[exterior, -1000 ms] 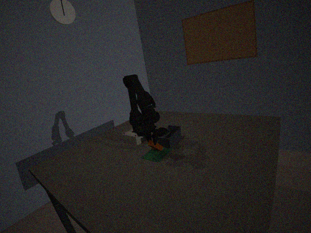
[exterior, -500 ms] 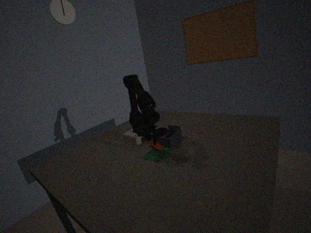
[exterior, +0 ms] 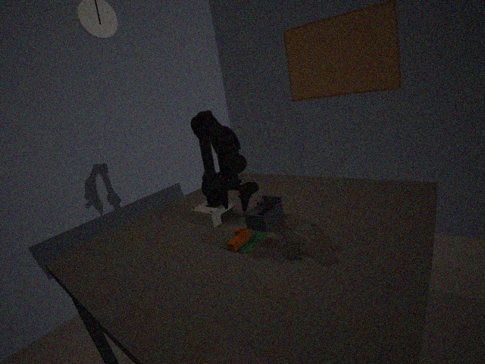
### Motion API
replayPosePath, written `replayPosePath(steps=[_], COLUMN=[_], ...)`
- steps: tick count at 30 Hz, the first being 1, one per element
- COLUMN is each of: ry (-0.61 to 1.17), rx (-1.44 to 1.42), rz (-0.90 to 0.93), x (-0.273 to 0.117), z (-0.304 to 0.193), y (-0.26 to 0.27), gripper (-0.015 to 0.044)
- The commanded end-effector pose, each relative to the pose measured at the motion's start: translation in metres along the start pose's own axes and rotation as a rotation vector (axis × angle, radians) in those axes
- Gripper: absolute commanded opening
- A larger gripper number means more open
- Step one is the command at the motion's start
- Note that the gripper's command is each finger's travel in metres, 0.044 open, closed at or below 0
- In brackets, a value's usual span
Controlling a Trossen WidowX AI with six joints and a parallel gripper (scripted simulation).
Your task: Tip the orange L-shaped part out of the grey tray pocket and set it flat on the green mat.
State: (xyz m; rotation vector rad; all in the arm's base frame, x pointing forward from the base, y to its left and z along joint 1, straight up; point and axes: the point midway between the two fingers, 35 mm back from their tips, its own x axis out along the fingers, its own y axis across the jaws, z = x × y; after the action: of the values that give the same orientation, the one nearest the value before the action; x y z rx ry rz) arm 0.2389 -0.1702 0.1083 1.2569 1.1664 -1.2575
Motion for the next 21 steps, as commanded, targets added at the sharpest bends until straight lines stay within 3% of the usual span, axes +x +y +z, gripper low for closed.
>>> replayPosePath(steps=[1,21], ry=[-0.005,-0.012], rx=[-0.003,0.0], rz=[0.014,0.02], x=[-0.0266,-0.0214], z=[-0.0012,0.0001], y=[-0.0016,0.0001], gripper=[0.04,0.04])
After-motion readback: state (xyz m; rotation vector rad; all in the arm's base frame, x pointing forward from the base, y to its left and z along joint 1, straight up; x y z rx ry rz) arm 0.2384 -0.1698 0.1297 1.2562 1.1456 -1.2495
